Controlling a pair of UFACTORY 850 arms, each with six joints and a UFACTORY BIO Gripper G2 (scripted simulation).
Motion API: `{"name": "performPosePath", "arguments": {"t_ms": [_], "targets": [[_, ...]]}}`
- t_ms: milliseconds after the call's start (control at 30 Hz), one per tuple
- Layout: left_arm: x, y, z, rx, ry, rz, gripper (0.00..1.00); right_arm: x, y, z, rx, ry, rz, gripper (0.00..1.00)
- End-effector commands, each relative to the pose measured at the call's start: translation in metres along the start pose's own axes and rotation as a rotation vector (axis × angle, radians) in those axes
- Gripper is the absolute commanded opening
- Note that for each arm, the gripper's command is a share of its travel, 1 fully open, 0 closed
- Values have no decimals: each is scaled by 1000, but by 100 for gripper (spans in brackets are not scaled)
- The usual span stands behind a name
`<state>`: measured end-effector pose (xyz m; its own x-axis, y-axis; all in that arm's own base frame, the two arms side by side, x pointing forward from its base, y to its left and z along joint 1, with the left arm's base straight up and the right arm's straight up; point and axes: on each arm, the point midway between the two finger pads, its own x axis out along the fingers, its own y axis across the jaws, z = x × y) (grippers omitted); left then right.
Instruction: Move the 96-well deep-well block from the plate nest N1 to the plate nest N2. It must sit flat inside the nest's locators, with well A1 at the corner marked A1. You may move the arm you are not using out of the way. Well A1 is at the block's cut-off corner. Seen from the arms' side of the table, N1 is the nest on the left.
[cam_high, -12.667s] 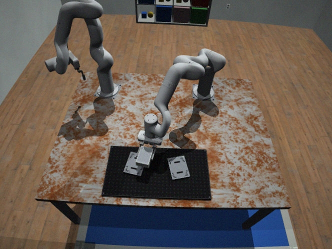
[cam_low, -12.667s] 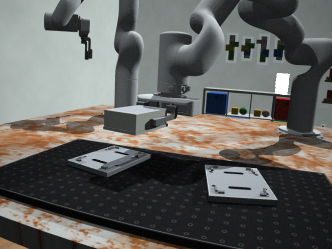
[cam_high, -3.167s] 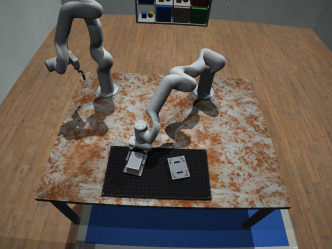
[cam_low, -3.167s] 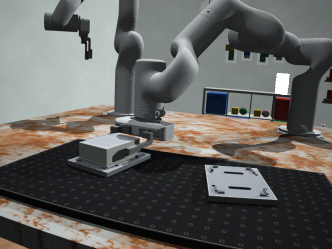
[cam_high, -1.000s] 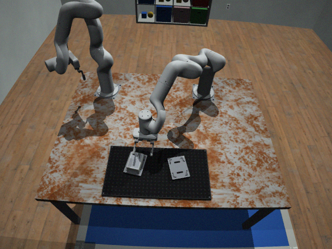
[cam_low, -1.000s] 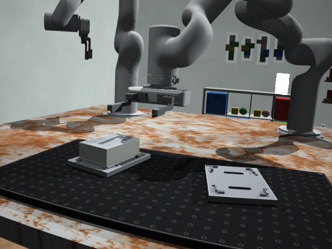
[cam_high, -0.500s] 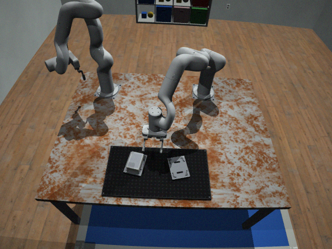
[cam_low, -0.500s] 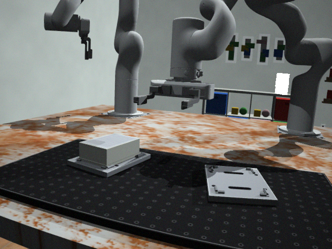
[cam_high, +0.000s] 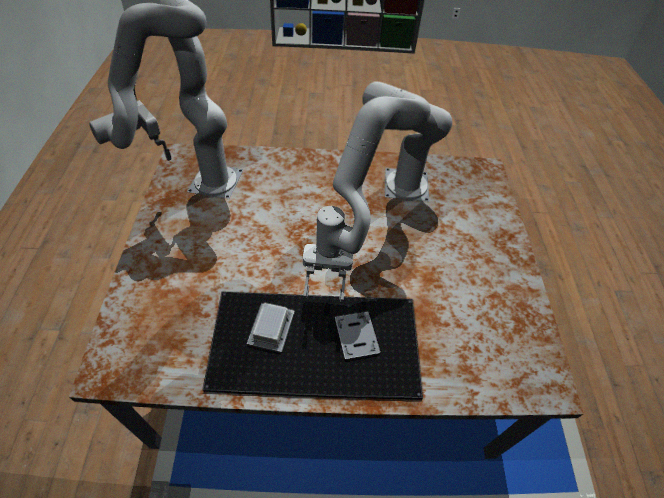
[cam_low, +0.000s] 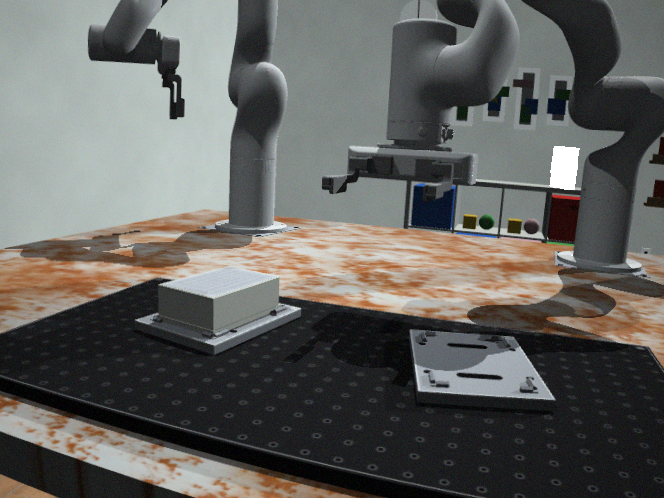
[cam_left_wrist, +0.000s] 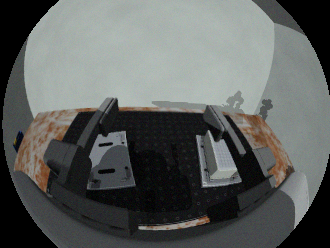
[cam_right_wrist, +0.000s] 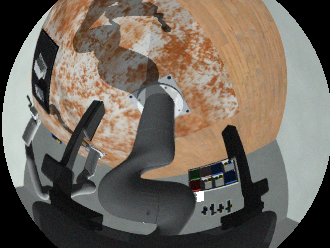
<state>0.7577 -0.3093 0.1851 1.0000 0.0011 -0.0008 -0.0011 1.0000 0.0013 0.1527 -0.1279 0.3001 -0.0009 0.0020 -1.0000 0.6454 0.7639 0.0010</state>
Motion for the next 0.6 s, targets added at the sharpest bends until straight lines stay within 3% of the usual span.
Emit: {"name": "performPosePath", "arguments": {"t_ms": [0, 567], "targets": [[-5, 21, 10, -2, -3, -1, 37, 0, 0, 0, 0, -1, 0, 100], [-22, 89, 35, -2, -3, -1, 37, 0, 0, 0, 0, -1, 0, 100]]}}
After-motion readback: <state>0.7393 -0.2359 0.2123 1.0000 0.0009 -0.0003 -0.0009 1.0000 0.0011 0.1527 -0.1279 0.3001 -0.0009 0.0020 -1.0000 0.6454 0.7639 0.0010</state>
